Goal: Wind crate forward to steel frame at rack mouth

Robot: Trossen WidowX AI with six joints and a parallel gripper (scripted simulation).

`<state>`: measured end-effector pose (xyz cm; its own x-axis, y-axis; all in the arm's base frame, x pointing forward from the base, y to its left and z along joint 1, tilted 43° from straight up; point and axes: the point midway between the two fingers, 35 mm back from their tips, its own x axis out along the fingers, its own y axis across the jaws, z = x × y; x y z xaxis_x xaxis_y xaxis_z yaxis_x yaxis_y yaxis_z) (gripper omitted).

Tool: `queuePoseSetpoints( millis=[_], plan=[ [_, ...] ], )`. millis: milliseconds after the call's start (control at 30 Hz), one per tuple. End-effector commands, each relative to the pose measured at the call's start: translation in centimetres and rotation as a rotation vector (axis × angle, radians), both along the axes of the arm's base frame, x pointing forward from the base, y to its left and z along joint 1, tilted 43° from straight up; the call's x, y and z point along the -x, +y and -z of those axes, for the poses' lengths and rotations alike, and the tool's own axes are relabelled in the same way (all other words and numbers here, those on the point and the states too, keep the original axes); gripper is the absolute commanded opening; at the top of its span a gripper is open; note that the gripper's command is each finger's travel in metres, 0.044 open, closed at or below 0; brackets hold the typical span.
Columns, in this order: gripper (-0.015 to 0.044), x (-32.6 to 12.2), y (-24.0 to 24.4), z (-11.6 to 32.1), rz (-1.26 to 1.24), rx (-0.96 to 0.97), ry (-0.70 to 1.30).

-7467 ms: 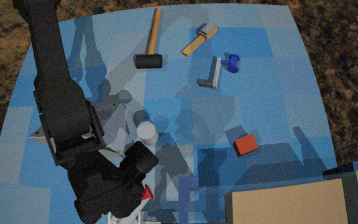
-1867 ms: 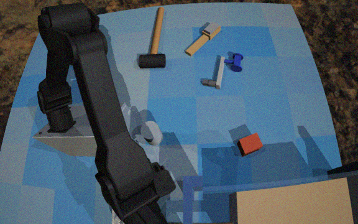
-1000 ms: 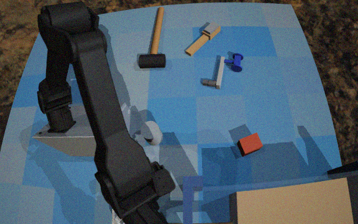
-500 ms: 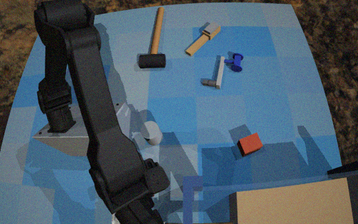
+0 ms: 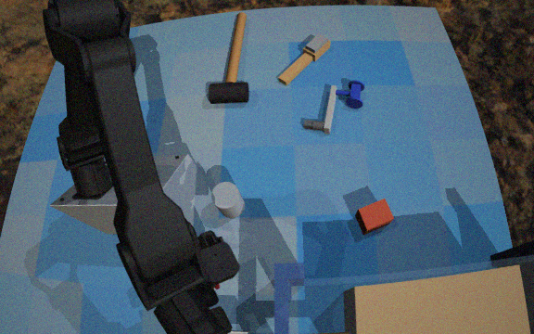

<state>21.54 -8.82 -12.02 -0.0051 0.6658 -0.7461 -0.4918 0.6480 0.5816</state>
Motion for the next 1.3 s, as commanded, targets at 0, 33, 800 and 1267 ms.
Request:
queuePoseSetpoints(
  millis=[0,33,800,1267],
  plan=[
    [0.0000,1.6,0.2,0.0,-0.006,-0.003,0.030],
    [0.0000,1.8,0.2,0.0,-0.006,-0.003,0.030],
    [0.0000,5.6,-0.3,0.3,-0.006,-0.002,0.032],
    [0.0000,7.7,-1.1,1.0,-0.006,0.000,0.034]
  ],
)
